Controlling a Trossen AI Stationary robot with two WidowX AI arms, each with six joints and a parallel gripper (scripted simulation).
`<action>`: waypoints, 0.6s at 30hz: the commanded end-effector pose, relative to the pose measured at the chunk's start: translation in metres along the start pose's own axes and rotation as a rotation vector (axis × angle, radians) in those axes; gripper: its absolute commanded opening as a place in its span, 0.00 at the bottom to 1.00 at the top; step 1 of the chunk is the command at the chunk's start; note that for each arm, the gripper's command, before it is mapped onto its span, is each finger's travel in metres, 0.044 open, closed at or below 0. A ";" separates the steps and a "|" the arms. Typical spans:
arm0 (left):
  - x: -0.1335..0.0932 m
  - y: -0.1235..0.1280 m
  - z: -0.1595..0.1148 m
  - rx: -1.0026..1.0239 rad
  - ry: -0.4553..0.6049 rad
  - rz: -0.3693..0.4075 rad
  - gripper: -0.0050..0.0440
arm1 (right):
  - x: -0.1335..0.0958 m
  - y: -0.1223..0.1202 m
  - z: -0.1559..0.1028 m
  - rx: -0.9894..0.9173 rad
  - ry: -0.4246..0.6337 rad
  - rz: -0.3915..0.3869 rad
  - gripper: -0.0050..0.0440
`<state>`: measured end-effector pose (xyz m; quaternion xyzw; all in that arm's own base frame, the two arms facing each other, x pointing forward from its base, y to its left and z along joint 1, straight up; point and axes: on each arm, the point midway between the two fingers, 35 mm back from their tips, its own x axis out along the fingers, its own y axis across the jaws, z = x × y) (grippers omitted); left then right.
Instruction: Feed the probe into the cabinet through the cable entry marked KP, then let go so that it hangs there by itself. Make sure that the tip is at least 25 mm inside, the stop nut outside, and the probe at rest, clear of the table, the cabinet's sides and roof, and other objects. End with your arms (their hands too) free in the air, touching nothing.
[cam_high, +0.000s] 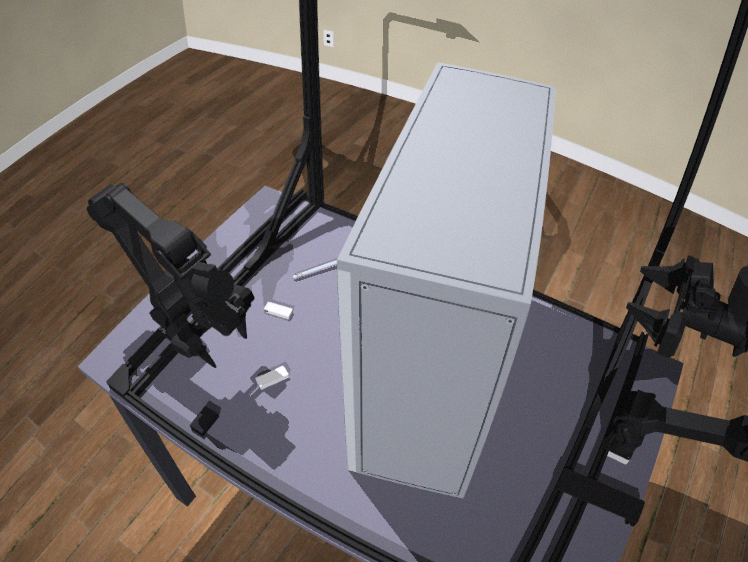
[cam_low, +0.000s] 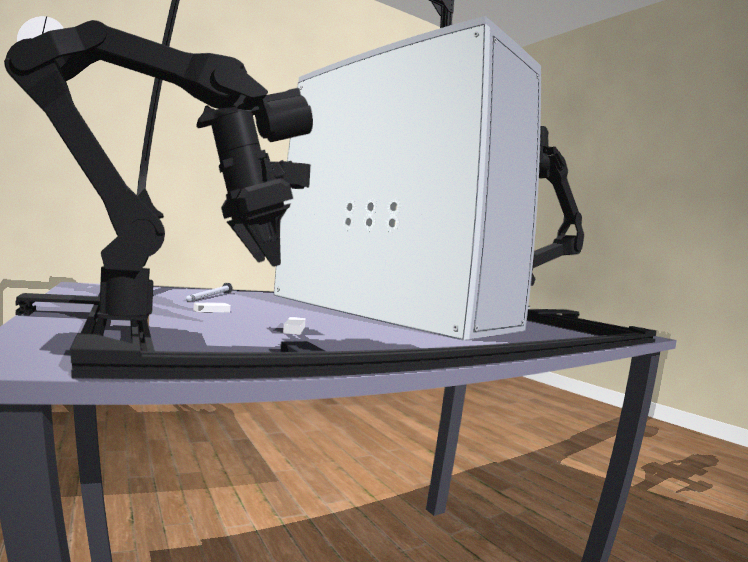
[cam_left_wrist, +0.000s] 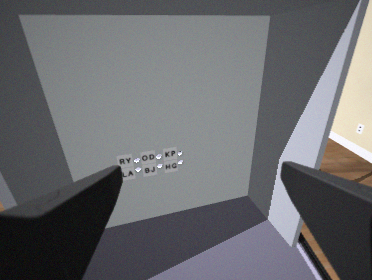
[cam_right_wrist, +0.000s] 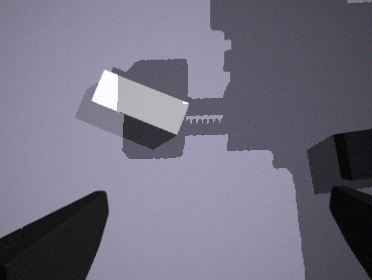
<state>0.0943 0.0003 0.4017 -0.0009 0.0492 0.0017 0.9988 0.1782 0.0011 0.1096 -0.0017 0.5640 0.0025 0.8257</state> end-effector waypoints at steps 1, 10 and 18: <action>0.000 0.000 0.000 0.002 0.002 -0.003 1.00 | -0.001 0.002 0.002 -0.006 0.006 0.003 1.00; 0.000 0.000 0.000 0.002 0.002 -0.003 1.00 | -0.010 0.027 0.032 -0.102 0.042 0.041 1.00; 0.000 0.000 0.000 0.002 0.002 -0.003 1.00 | -0.015 0.069 0.067 -0.230 0.088 0.083 1.00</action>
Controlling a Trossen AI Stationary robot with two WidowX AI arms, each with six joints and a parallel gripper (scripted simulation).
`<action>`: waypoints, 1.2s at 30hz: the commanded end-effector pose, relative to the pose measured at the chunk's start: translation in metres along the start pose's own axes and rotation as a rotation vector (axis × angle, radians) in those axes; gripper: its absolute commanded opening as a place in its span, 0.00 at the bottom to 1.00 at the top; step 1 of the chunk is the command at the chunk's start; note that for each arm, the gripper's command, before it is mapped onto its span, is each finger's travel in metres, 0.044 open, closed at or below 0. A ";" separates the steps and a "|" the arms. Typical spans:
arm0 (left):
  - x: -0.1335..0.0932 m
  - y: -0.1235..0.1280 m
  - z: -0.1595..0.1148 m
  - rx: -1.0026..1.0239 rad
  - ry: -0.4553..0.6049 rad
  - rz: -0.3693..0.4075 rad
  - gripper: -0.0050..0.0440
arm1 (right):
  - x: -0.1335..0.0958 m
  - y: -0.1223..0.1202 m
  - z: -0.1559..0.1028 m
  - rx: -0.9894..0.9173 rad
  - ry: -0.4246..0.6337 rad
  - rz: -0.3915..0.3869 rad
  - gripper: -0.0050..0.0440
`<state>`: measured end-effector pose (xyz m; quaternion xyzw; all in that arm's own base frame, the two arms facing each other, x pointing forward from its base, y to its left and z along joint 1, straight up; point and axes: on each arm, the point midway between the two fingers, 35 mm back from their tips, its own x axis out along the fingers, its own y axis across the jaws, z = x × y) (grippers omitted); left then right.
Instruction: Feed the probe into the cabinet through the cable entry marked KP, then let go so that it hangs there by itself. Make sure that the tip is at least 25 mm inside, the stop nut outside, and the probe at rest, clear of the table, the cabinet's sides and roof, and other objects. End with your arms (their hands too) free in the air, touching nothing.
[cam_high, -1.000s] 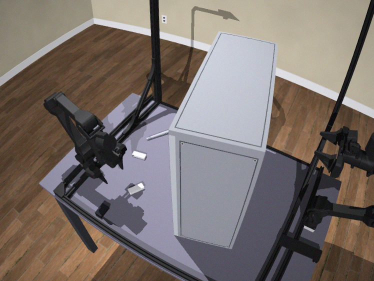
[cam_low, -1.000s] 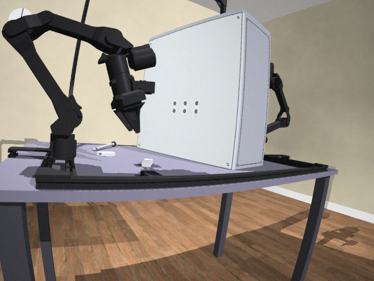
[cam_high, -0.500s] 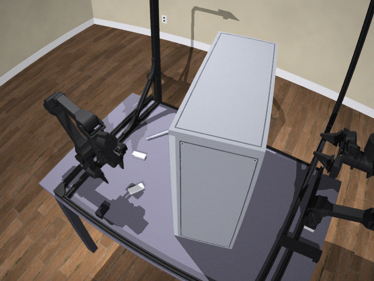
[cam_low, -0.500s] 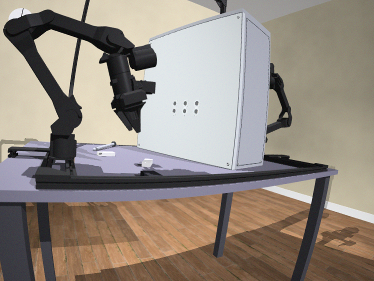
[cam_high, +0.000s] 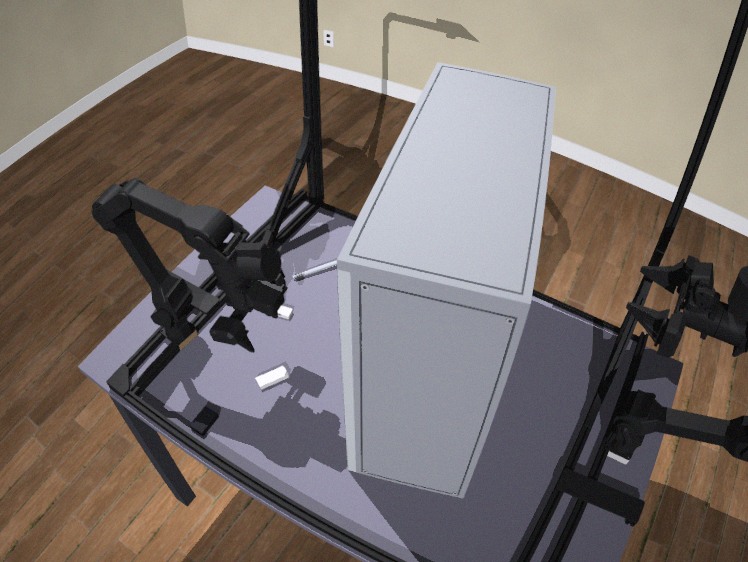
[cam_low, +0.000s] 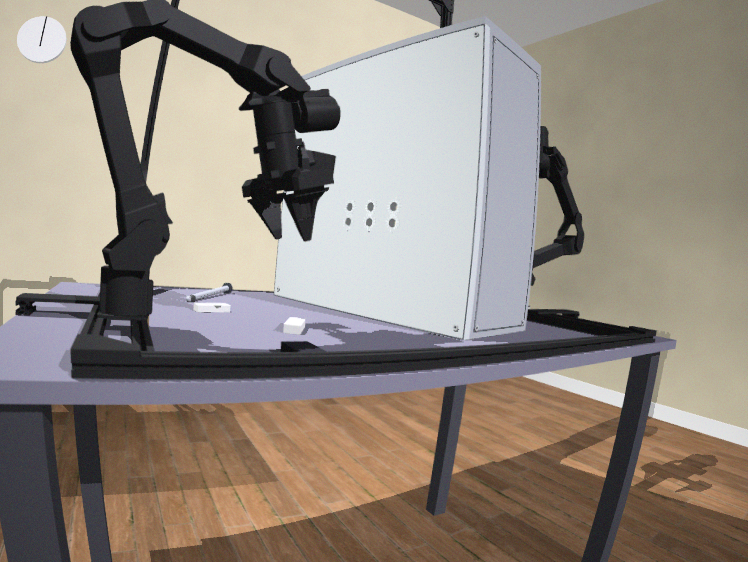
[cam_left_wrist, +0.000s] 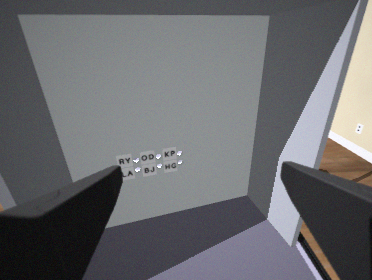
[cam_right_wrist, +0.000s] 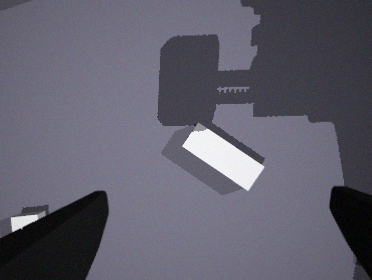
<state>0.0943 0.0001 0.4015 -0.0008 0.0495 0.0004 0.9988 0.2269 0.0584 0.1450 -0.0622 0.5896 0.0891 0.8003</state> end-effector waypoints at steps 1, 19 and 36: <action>0.000 0.000 0.000 0.002 0.001 -0.001 1.00 | 0.000 0.019 0.019 -0.057 0.027 0.015 1.00; 0.000 0.000 0.000 0.002 0.001 -0.001 1.00 | 0.044 0.238 0.077 -0.541 0.193 0.107 1.00; 0.000 0.000 0.000 0.002 0.001 -0.001 1.00 | 0.089 0.370 0.014 -0.815 0.275 0.121 1.00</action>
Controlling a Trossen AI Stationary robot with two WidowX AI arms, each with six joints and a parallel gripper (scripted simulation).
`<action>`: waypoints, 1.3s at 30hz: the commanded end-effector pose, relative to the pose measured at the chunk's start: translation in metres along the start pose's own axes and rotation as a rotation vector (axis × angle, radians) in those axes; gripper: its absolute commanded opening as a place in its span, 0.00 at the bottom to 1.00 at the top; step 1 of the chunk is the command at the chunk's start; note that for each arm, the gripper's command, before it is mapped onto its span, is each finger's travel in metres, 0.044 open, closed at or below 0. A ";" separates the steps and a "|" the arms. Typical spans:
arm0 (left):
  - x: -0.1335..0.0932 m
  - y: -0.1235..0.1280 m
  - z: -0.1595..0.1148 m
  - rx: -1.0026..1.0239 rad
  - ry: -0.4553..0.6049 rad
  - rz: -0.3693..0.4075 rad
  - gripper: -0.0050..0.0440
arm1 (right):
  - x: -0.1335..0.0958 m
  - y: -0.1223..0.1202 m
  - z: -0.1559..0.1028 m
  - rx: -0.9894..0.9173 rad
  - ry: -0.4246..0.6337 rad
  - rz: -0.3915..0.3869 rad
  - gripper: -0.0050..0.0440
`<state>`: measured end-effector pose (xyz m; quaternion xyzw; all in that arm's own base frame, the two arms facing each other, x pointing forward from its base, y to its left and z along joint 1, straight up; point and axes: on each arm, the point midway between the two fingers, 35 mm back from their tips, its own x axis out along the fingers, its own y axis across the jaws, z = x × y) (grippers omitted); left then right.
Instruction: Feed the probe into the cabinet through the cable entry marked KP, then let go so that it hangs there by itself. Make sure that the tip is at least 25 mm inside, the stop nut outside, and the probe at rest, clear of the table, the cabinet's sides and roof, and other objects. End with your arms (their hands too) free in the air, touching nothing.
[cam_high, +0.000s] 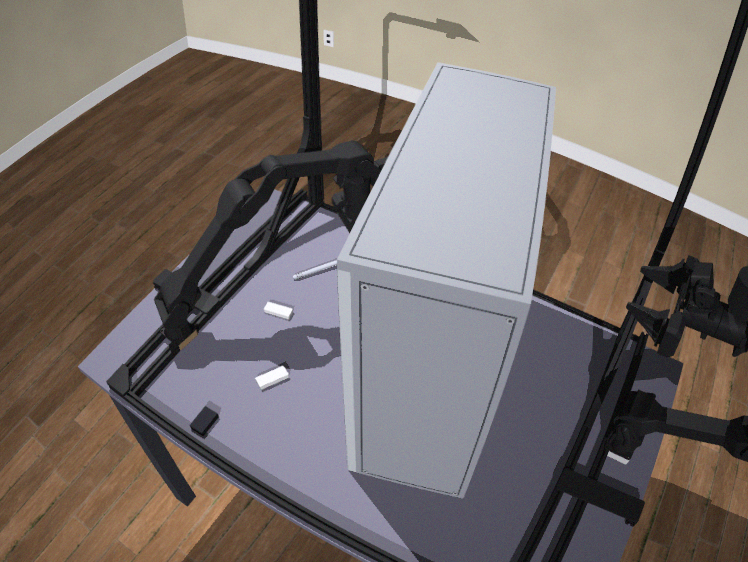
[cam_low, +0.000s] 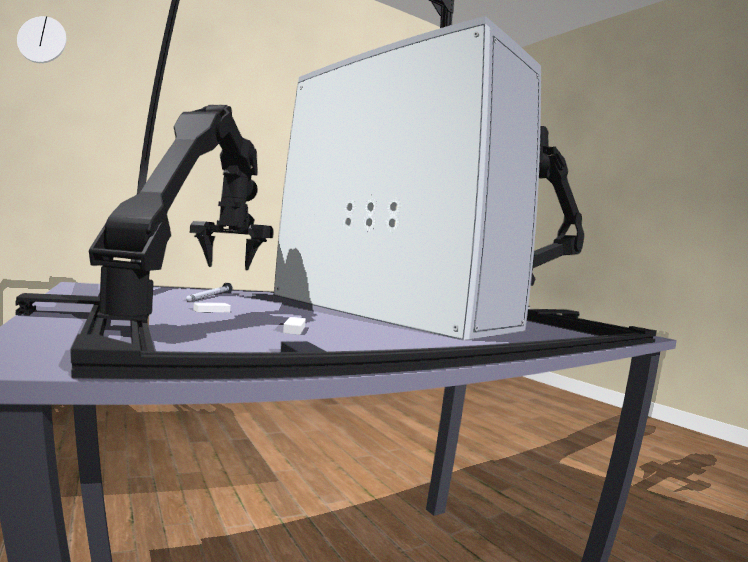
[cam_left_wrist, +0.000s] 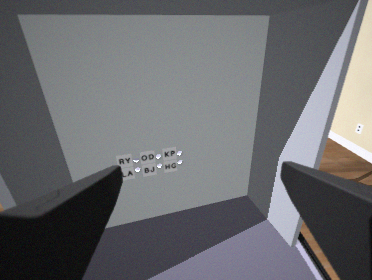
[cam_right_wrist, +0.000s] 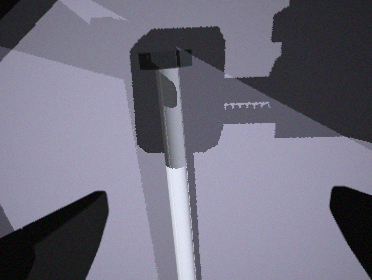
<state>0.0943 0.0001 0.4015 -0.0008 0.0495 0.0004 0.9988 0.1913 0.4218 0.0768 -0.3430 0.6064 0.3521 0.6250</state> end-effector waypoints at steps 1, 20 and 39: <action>0.000 0.000 0.000 0.002 0.001 -0.001 1.00 | 0.012 0.011 0.004 -0.017 0.020 0.000 1.00; 0.000 0.000 0.000 0.002 0.001 -0.001 1.00 | 0.031 0.020 0.012 -0.030 0.024 0.000 1.00; 0.000 0.000 0.000 0.002 0.001 -0.001 1.00 | 0.057 0.020 0.010 -0.030 0.024 0.000 1.00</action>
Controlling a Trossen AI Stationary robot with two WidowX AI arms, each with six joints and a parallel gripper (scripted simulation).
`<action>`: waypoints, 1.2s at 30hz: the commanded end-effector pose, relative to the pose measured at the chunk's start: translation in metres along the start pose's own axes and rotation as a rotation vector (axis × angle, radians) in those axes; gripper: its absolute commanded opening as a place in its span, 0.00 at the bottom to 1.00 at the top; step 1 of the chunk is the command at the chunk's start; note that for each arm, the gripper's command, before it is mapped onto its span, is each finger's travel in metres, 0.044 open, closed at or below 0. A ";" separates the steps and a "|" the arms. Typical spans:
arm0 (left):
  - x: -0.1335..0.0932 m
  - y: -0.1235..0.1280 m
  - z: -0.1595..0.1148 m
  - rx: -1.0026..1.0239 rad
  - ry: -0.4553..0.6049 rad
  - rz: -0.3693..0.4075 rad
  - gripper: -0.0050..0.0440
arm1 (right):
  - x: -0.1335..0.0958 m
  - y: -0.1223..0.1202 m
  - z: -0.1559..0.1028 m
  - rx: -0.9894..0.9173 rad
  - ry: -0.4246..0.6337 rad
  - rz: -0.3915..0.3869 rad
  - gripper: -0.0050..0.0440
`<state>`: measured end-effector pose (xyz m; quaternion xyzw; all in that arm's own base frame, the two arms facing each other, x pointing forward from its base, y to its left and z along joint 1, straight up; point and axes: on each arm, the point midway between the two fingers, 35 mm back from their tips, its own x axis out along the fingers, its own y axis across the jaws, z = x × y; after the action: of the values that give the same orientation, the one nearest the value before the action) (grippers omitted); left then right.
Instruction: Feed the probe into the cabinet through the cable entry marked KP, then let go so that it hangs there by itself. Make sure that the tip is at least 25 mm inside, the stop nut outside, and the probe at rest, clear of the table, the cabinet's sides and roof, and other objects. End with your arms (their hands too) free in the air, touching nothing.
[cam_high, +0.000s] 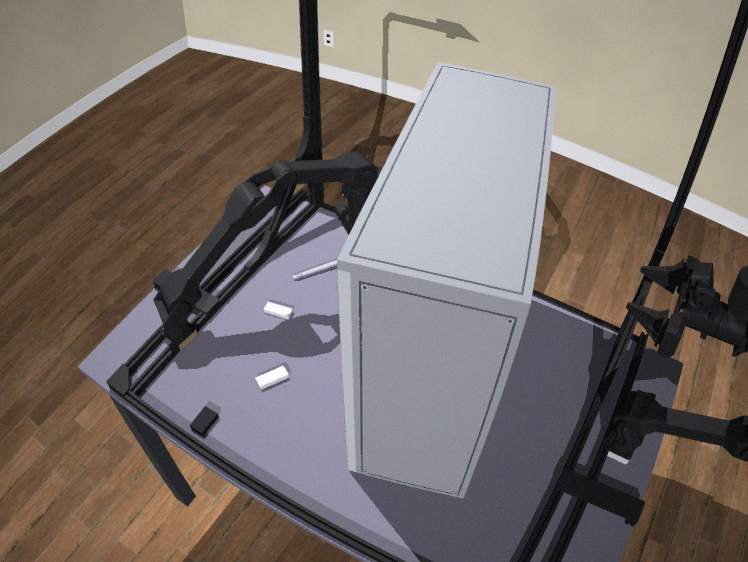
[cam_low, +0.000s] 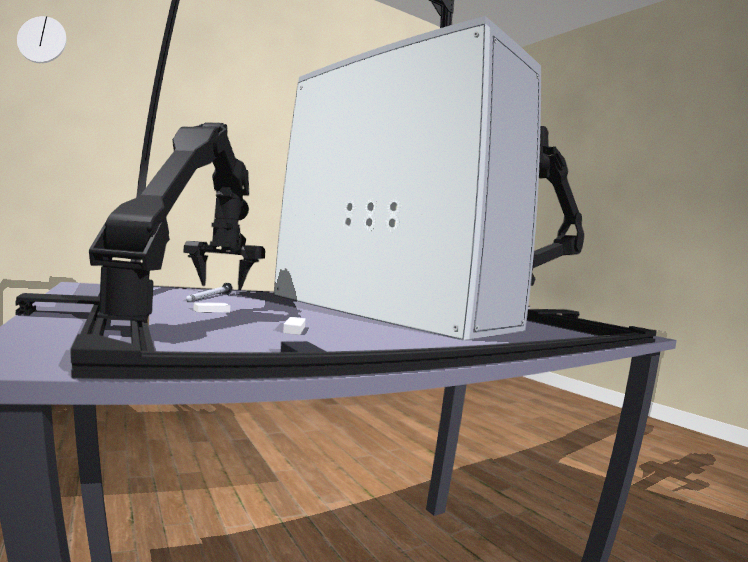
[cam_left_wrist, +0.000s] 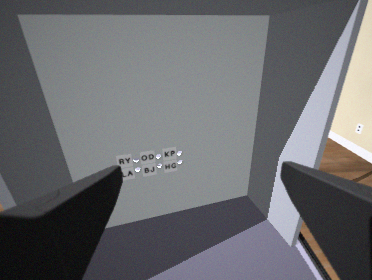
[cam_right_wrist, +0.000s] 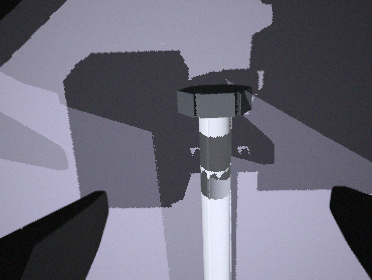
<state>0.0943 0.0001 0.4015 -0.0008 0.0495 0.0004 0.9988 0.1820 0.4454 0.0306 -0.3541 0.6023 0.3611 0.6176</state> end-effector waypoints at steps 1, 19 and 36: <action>0.000 0.000 0.000 0.002 0.001 -0.001 1.00 | 0.010 0.000 -0.004 0.003 0.019 0.000 1.00; 0.000 0.000 0.000 0.002 0.001 -0.001 1.00 | 0.007 0.000 -0.003 0.000 0.012 -0.001 0.90; 0.000 0.000 0.000 0.002 0.001 -0.001 1.00 | 0.007 0.000 -0.003 0.000 0.012 -0.001 0.29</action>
<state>0.0943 0.0001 0.4015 -0.0008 0.0496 0.0004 0.9988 0.1811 0.4431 0.0237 -0.3567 0.6056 0.3586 0.6143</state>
